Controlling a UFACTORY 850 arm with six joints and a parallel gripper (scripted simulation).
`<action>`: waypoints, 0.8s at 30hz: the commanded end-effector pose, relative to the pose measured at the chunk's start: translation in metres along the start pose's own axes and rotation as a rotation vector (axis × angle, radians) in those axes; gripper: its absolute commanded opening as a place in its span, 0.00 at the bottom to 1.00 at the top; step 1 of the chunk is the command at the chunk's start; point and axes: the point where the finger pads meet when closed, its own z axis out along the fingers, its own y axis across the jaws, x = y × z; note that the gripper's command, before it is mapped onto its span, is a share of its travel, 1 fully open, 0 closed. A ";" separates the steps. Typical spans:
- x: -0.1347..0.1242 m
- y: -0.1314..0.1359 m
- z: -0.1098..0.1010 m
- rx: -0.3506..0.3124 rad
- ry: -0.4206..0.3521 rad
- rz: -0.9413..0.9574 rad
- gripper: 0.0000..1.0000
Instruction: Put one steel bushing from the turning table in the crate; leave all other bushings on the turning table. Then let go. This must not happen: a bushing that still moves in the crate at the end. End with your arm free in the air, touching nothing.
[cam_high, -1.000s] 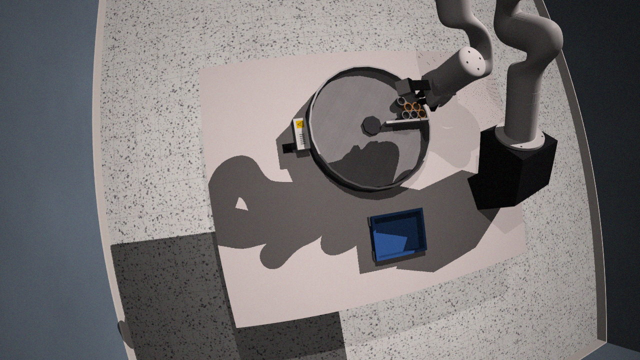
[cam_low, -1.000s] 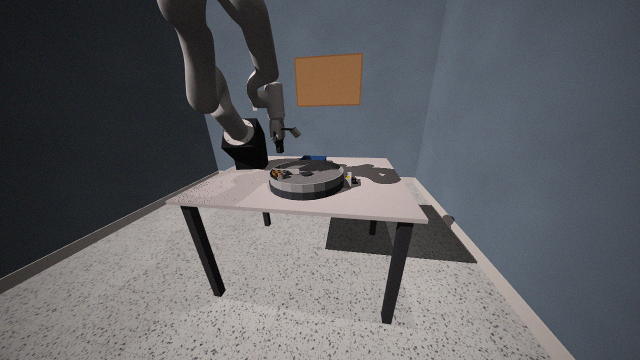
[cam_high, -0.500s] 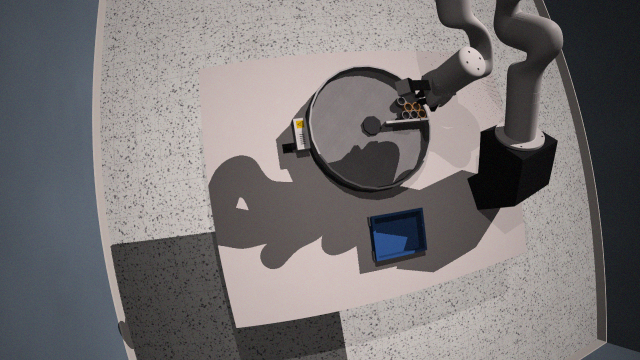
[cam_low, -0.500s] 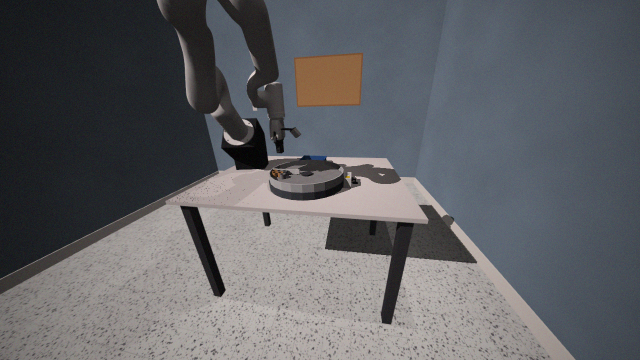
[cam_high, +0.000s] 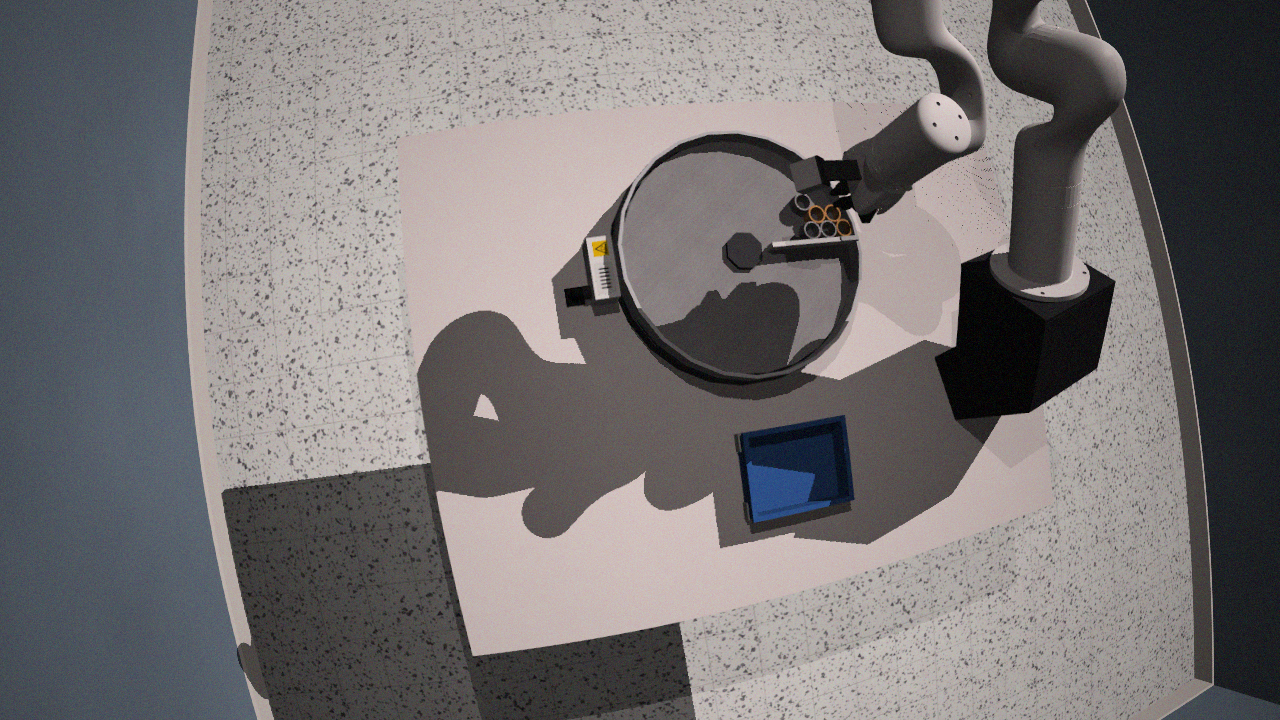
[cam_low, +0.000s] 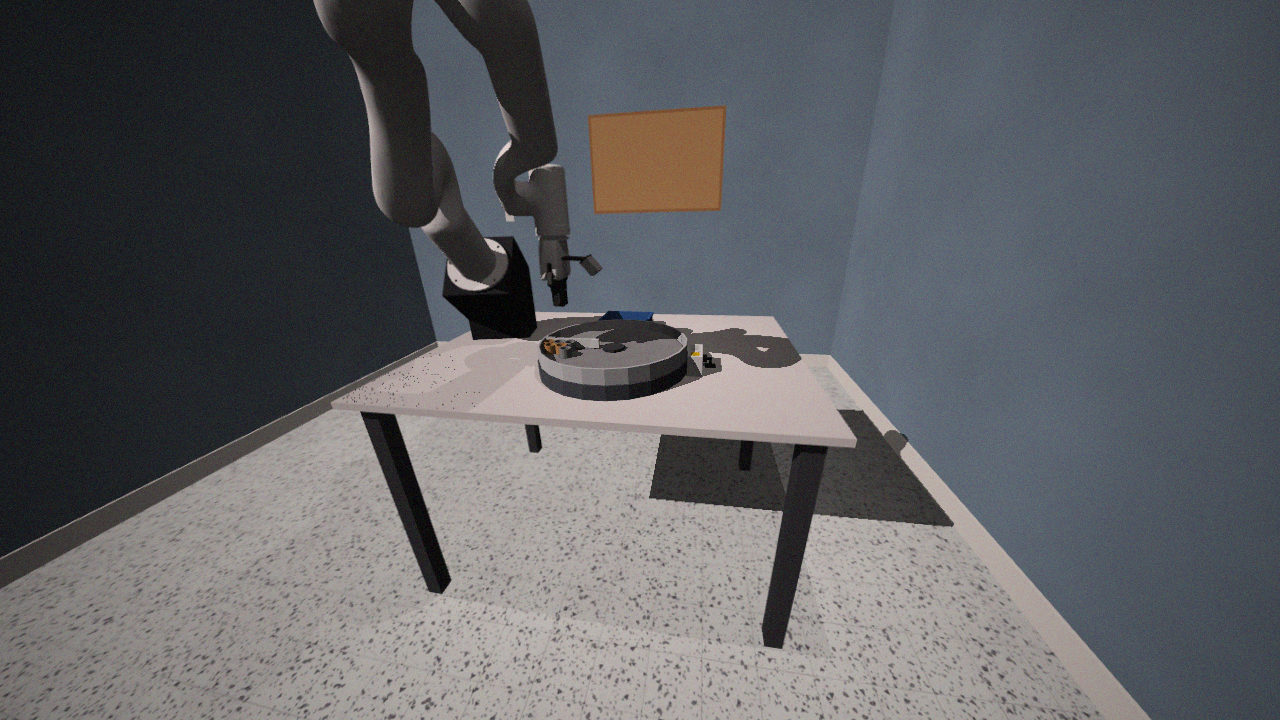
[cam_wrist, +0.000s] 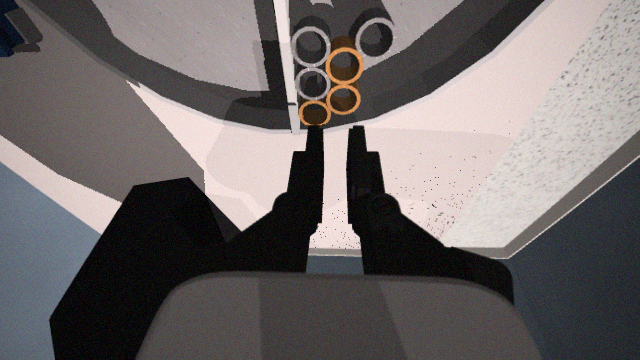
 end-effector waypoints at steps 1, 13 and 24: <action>0.000 0.000 0.000 0.000 0.001 0.000 0.13; 0.014 0.019 0.044 0.000 0.001 0.112 0.40; 0.022 0.035 0.076 0.000 0.000 0.197 0.40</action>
